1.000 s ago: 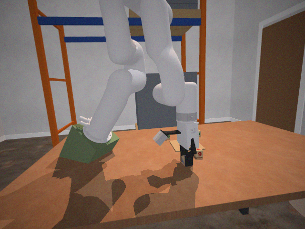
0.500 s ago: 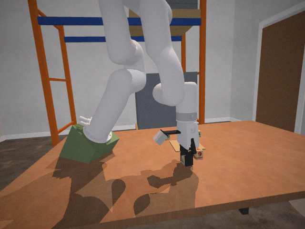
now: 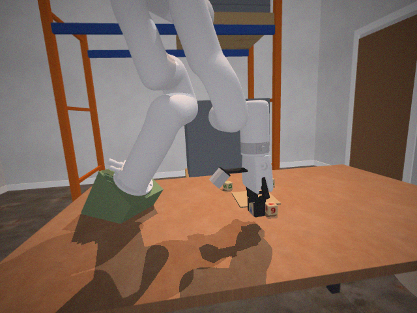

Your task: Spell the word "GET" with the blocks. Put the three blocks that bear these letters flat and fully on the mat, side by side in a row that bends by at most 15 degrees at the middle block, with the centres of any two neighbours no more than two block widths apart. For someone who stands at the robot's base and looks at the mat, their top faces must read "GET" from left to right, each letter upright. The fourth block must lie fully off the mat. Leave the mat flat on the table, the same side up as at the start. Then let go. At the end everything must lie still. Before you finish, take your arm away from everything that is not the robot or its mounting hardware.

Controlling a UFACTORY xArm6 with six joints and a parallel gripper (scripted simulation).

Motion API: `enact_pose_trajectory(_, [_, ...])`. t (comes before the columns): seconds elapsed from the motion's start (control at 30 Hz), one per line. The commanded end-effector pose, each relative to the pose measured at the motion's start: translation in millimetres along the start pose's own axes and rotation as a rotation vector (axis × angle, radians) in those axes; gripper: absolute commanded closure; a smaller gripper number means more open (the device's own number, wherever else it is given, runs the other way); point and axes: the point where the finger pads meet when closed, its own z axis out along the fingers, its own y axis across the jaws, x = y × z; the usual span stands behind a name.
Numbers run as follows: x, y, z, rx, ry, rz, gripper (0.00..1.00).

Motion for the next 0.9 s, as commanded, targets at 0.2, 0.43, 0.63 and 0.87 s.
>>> enact_pose_trajectory(0.2, [2,-2,-65,-0.011,0.010,-0.002,0.73])
enact_pose_trajectory(0.43, [2,-2,-71,-0.011,0.010,-0.002,0.73])
enact_pose_trajectory(0.63, [2,-2,-71,-0.011,0.010,-0.002,0.73])
enact_pose_trajectory(0.87, [2,-2,-71,-0.011,0.010,-0.002,0.73])
